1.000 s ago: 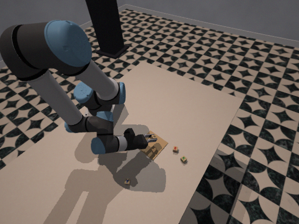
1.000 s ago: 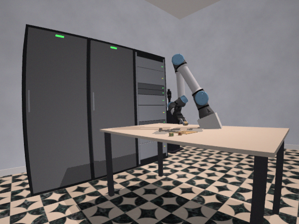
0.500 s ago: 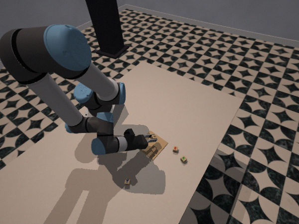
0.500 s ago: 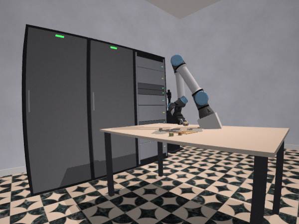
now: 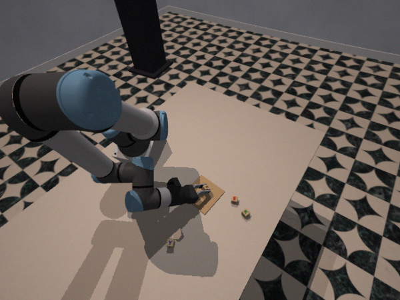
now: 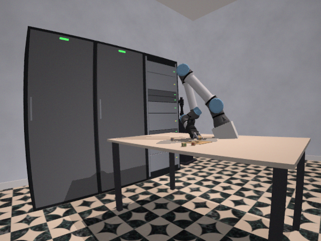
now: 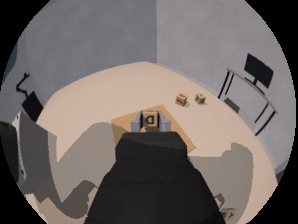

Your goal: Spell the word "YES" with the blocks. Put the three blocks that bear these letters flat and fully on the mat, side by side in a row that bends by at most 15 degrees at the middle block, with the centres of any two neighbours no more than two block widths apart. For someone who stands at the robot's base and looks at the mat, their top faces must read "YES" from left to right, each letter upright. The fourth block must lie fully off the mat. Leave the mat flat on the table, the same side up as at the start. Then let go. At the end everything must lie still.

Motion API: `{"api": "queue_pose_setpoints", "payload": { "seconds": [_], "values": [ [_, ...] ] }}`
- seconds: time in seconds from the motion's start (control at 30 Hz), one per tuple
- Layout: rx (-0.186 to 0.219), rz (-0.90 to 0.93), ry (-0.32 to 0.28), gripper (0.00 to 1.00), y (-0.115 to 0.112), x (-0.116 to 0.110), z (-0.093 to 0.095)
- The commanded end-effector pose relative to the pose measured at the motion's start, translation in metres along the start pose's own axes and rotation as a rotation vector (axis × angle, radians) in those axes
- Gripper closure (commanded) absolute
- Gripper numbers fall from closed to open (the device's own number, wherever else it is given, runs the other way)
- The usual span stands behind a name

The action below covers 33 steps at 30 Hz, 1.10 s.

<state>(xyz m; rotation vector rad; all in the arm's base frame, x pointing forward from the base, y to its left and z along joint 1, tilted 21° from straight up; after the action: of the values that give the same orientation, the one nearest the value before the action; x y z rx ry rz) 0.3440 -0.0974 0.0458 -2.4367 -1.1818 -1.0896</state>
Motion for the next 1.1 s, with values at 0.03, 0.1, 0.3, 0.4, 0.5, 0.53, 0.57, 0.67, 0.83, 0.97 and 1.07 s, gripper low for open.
{"api": "queue_pose_setpoints", "payload": {
  "seconds": [0.03,0.1,0.3,0.4,0.5,0.53,0.57,0.67,0.83,0.97,1.07],
  "values": [
    [-0.007,-0.008,-0.005,0.51,0.0038,-0.0083,0.0037],
    [-0.007,-0.008,-0.005,0.51,0.0041,-0.0097,0.0046],
    [-0.005,-0.007,-0.003,0.51,0.0029,-0.0099,0.0056],
    [-0.005,-0.007,-0.004,0.51,0.0030,-0.0097,0.0055],
    [-0.005,-0.007,-0.004,0.51,0.0030,-0.0097,0.0054],
    [-0.005,-0.007,-0.004,0.51,0.0030,-0.0097,0.0054],
    [-0.005,-0.007,-0.004,0.51,0.0030,-0.0097,0.0054],
    [-0.005,-0.007,-0.004,0.51,0.0030,-0.0097,0.0054],
    [-0.005,-0.007,-0.004,0.51,0.0030,-0.0097,0.0054],
    [-0.005,-0.007,-0.004,0.51,0.0030,-0.0097,0.0054],
    [-0.005,-0.007,-0.004,0.51,0.0030,-0.0097,0.0054]
  ]
}}
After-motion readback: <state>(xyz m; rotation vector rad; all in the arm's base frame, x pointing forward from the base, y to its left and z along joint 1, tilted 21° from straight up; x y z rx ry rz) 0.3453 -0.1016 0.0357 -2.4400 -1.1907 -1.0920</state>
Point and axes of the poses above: the point where the finger pads meet when closed, its own z axis out along the fingers, its own y axis across the jaws, x = y × z, the point moved 10 cm from there along -z, back along the fingers, and after that the axes turned 12 degrees about z, right-handed, at the moved point
